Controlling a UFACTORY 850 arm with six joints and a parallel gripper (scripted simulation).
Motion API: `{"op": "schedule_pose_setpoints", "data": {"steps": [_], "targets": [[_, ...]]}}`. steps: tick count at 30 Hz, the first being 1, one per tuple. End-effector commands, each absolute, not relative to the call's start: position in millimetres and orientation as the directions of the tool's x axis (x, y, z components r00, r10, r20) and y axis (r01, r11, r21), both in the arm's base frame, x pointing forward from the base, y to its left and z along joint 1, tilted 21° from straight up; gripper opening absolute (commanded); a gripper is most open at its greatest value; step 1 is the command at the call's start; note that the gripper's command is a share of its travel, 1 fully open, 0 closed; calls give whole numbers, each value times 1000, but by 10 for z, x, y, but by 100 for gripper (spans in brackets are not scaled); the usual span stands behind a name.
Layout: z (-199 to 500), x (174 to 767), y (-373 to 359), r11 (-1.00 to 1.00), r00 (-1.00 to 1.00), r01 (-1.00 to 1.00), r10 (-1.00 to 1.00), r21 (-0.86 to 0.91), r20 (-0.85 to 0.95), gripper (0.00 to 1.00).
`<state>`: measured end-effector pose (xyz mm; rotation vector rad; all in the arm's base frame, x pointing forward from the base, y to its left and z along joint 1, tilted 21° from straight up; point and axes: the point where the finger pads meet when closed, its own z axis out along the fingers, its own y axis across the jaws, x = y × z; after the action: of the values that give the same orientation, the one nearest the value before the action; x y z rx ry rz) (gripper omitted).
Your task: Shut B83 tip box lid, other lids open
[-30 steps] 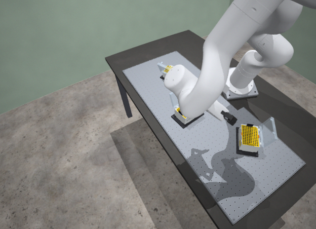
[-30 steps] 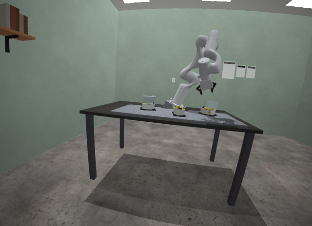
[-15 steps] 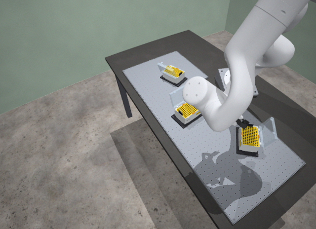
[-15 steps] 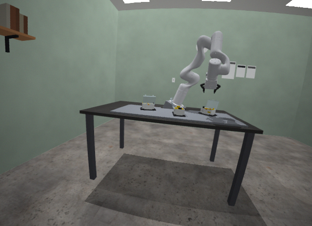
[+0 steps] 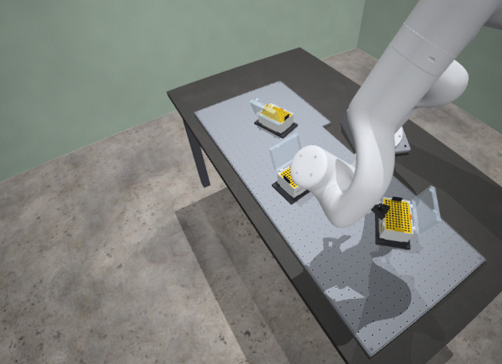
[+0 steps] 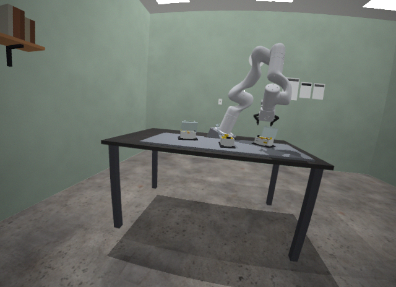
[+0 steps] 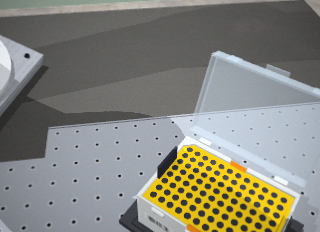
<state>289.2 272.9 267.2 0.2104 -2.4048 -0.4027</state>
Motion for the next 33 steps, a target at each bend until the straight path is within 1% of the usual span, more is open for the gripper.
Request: {"op": "schedule_pose_setpoints", "data": {"steps": [1, 3, 30, 33], "targets": [[2491, 2917, 2805, 939, -756, -45, -256, 342, 602, 100], [2491, 2917, 2805, 939, -756, -45, -256, 342, 602, 100], [1320, 3008, 3235, 939, -756, -44, -256, 342, 602, 100], [1320, 3008, 3235, 939, -756, -44, -256, 342, 602, 100]]}}
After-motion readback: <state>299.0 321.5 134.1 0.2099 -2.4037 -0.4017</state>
